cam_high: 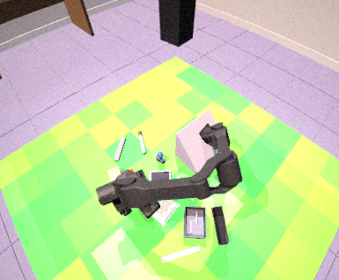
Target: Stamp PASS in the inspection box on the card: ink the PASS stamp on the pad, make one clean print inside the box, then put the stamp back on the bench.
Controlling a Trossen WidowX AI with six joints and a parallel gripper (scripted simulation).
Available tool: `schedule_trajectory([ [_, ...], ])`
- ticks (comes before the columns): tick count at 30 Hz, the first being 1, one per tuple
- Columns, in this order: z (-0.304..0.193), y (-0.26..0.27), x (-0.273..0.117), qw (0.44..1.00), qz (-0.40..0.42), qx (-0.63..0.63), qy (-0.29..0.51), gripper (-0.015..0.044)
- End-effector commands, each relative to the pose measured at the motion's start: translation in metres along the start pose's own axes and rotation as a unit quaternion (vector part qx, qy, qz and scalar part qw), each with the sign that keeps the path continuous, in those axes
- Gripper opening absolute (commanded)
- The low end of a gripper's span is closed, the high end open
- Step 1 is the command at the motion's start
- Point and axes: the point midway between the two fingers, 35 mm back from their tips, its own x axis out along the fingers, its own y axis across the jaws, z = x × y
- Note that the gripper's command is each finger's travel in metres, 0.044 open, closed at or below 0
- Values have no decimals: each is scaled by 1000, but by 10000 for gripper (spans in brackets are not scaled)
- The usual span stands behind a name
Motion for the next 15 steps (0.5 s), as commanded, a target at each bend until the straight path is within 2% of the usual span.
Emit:
schedule_trajectory([
  [1, 1, -1, -4, 1000, -2, -2, -2, 0],
  [15, 1, -1, -11, 1000, -2, -2, -2, 0],
])
